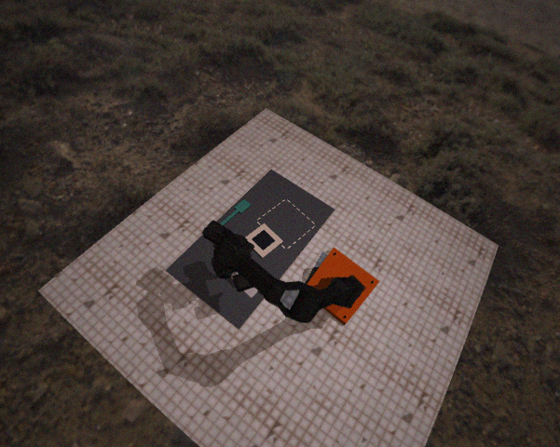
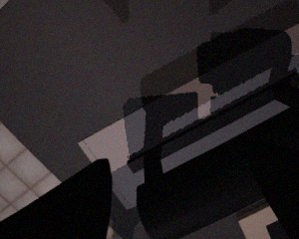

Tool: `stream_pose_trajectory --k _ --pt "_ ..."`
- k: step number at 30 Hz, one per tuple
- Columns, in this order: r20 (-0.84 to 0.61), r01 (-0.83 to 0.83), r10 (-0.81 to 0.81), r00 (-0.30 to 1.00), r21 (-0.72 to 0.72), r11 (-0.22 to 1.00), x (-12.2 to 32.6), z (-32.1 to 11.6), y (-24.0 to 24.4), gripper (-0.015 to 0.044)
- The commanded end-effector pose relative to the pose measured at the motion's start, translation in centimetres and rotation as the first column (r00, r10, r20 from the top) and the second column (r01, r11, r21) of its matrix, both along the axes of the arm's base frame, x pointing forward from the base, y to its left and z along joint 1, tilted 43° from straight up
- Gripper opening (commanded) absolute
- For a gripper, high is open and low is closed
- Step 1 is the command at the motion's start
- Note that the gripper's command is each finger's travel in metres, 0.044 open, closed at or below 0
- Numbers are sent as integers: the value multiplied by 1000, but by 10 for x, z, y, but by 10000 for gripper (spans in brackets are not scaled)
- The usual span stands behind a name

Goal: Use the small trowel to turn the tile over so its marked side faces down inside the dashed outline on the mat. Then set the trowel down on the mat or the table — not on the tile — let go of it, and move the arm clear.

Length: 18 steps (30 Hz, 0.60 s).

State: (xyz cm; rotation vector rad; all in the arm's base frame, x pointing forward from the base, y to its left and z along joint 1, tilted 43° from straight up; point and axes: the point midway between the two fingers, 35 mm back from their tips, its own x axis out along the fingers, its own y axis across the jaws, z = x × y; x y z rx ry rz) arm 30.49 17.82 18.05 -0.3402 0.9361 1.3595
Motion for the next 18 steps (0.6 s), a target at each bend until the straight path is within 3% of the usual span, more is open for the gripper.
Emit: stream_pose_trajectory --k 1,18 --pt "-84 89 -89 992 -6 996 4 -1 -3 270" --pt "-430 463 -482 763 -156 873 19 -10 -19 270"
